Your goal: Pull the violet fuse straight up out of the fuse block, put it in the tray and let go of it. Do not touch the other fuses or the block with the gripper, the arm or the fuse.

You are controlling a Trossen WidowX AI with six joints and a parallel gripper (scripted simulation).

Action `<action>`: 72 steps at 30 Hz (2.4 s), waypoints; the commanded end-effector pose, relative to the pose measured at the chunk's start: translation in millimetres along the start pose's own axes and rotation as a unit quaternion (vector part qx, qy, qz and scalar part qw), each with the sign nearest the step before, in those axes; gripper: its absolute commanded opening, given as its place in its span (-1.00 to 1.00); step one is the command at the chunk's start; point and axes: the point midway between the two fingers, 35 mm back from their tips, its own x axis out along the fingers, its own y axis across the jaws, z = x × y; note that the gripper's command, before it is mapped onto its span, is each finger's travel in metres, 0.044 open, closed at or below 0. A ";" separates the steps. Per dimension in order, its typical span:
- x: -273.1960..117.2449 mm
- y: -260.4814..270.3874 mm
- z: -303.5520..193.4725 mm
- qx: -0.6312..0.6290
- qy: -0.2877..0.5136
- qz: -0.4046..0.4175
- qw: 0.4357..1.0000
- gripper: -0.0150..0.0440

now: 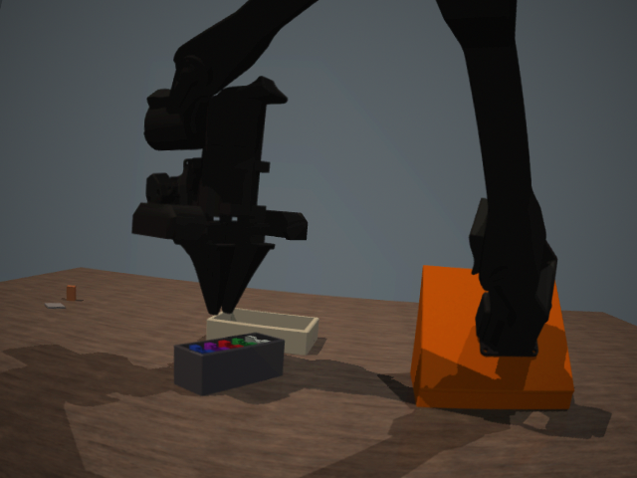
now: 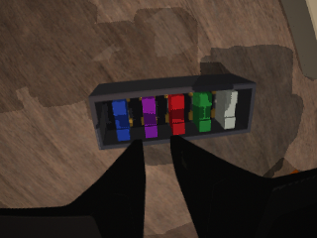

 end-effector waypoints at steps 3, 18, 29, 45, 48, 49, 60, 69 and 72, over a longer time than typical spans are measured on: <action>6.8 0.0 0.1 0.000 0.002 0.002 1.000 -0.24; 21.4 0.6 0.9 0.000 0.002 0.002 1.000 -0.24; 28.6 1.1 1.4 0.000 0.002 0.003 1.000 -0.24; 38.5 1.2 1.3 0.000 0.002 0.003 1.000 -0.24; 38.7 1.2 1.3 0.000 0.002 0.003 1.000 -0.24; 38.7 1.2 1.3 0.000 0.002 0.003 1.000 -0.24; 37.3 1.1 1.8 -0.003 0.001 0.001 1.000 -0.47; 35.2 1.1 1.9 -0.002 0.001 0.001 1.000 -0.49; 33.7 1.1 2.0 -0.002 0.001 0.001 1.000 -0.49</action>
